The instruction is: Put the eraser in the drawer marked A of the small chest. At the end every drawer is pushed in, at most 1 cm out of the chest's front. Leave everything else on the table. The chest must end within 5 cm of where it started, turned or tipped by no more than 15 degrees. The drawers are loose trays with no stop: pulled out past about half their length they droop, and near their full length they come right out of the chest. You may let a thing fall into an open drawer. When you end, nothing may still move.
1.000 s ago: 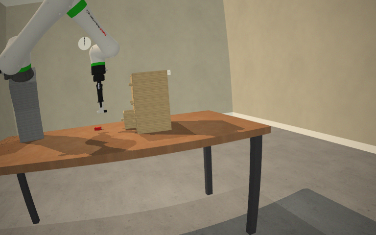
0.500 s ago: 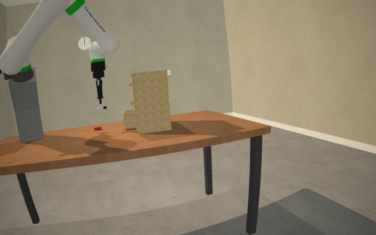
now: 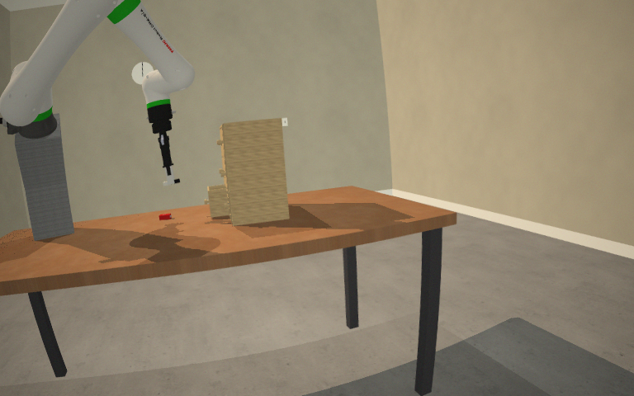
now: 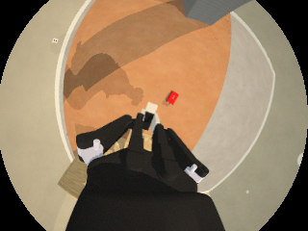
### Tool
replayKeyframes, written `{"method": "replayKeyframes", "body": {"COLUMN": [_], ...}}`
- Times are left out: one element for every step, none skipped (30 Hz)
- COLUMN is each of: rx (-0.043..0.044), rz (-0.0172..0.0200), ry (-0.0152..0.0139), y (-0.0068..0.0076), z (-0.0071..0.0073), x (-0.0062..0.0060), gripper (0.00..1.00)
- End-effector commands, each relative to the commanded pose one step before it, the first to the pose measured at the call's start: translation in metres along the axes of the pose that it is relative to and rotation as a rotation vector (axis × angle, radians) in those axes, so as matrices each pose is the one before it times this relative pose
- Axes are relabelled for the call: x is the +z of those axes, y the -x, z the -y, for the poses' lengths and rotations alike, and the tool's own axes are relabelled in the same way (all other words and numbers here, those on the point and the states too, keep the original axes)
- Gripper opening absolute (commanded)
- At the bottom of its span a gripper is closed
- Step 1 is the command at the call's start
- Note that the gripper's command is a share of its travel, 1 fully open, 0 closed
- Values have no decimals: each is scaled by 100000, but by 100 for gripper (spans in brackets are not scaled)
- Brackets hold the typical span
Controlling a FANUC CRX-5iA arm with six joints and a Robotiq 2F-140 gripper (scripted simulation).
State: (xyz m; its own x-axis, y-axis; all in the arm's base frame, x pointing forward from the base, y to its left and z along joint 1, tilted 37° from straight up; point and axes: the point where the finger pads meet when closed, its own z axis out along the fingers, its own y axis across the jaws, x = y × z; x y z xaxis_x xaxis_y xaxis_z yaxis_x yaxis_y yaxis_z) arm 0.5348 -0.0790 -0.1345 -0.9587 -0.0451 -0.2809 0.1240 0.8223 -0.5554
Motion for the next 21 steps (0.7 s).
{"method": "replayKeyframes", "body": {"rx": [143, 1, 7, -6, 0, 5, -5, 0, 0, 1, 2, -3, -1, 1, 0, -5, 5, -3, -5, 15, -18], "rz": [5138, 1558, 1588, 1683, 1674, 1689, 1773, 0, 0, 1722, 1755, 1833, 1728, 1803, 1834, 1766, 1853, 1822, 1824, 1917, 1820], "ry": [-177, -10, -35, 41, -11, -34, 56, 0, 0, -38, -19, 85, -85, 7, 50, -75, 45, -13, -40, 99, -100], "y": [-97, -38, -39, -36, -43, -44, -34, 0, 0, -51, -45, -27, -65, -42, -34, -67, -31, -53, -59, -12, -84], "z": [8, 1, 6, -7, 1, 6, -9, 0, 0, 6, 3, -14, 14, -1, -9, 14, -8, 3, 9, -20, 23], "x": [66, 19, 22, 14, 19, 21, 11, 0, 0, 20, 17, 8, 22, 13, 9, 18, 8, 12, 13, 3, 15], "gripper": [11, 11, 11, 11, 11, 11, 11, 11, 11, 11, 11, 11, 11, 11, 11, 11, 11, 11, 11, 11, 11]}}
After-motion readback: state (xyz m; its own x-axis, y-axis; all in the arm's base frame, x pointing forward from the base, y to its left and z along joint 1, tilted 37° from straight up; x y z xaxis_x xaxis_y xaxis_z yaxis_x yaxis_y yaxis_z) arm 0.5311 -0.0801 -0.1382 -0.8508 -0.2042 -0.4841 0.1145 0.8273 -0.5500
